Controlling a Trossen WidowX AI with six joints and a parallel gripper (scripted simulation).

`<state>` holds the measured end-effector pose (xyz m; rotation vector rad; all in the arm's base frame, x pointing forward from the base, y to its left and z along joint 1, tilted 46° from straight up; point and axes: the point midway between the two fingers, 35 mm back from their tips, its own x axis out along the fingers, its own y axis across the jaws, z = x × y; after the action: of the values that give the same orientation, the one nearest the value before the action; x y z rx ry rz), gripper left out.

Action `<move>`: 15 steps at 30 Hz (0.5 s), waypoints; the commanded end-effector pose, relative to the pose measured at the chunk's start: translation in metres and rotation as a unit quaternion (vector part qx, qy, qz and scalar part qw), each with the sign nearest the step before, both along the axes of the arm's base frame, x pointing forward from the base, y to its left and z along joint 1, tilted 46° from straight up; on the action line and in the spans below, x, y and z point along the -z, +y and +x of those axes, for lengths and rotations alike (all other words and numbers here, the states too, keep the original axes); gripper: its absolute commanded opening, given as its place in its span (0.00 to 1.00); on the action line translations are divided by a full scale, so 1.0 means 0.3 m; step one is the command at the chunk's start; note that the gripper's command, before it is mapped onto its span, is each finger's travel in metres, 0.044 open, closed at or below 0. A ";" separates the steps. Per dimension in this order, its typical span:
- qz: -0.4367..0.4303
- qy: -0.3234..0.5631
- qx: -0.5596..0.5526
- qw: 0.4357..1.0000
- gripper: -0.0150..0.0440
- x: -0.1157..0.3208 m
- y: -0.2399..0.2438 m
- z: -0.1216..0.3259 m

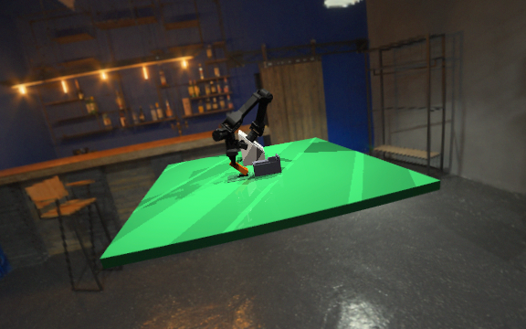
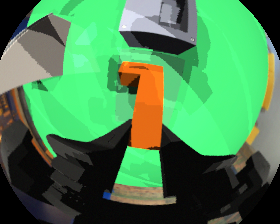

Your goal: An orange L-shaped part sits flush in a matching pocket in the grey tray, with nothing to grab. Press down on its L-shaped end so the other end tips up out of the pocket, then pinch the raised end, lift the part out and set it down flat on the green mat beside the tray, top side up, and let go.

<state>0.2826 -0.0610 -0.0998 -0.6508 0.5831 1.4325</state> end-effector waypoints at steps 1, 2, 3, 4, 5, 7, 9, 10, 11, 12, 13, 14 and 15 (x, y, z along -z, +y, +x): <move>0.003 0.002 0.003 1.000 0.25 0.011 0.014 -0.004; 0.003 0.002 0.003 1.000 0.25 0.011 0.014 -0.004; 0.003 0.002 0.003 1.000 0.25 0.011 0.014 -0.004; 0.003 0.002 0.003 1.000 0.25 0.011 0.014 -0.004; 0.003 0.002 0.003 1.000 0.25 0.011 0.014 -0.004; 0.003 0.002 0.003 1.000 0.25 0.011 0.014 -0.004; 0.003 0.002 0.003 1.000 0.25 0.011 0.014 -0.004; 0.003 0.002 0.003 1.000 0.25 0.011 0.014 -0.004; 0.003 0.002 0.003 1.000 0.25 0.011 0.014 -0.004; 0.002 0.002 0.000 1.000 0.25 0.011 0.012 -0.005; 0.002 0.002 0.000 1.000 0.30 0.011 0.012 -0.005; 0.002 0.002 0.000 1.000 0.34 0.011 0.012 -0.005; 0.002 0.002 0.000 1.000 0.39 0.011 0.012 -0.005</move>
<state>0.2810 -0.0573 -0.1030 -0.6448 0.5844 1.4343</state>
